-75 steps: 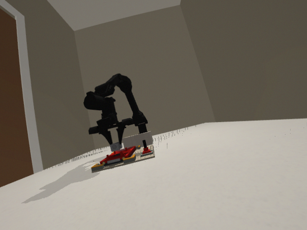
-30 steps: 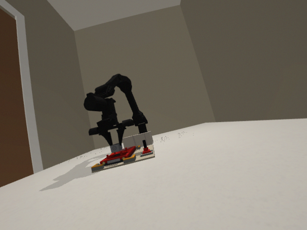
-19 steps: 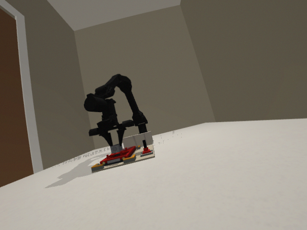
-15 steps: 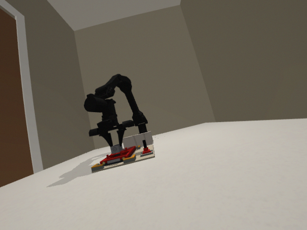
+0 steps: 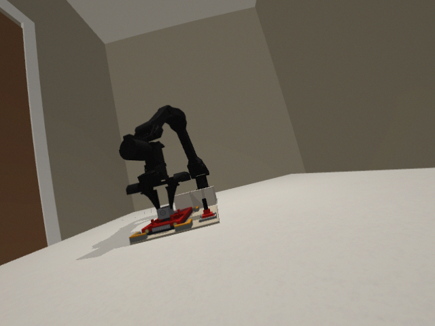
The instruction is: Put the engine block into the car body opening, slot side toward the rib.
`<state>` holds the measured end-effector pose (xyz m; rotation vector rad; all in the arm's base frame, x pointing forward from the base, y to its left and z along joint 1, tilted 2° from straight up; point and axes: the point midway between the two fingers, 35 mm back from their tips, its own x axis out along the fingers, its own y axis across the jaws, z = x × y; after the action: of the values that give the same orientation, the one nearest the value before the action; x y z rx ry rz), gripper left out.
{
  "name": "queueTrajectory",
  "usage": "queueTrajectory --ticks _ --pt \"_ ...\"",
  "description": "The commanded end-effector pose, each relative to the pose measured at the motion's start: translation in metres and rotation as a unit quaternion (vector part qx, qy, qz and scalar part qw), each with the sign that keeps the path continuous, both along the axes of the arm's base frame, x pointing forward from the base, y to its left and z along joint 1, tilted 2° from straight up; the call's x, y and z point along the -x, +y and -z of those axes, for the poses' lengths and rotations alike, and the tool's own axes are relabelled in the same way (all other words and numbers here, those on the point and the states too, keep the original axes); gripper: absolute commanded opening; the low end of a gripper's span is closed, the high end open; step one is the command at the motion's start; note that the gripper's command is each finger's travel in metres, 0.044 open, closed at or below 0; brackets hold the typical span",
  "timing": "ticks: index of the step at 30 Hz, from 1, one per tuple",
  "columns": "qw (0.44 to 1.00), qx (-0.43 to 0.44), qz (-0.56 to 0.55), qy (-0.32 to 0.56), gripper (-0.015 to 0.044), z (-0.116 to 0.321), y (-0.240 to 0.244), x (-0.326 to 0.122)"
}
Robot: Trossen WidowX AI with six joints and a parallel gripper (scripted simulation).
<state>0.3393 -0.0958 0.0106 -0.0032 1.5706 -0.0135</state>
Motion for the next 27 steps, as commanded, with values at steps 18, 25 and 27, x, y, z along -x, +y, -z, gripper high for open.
queueTrajectory --ticks 18,25,27 --pt "1.0 0.002 0.001 0.001 0.0158 0.0064 -0.0009 0.0004" --pt "1.0 0.002 0.0 0.001 0.0158 0.0083 -0.0009 0.0004" --pt "1.0 0.002 0.0 0.001 0.0158 0.0089 -0.0009 0.0004"
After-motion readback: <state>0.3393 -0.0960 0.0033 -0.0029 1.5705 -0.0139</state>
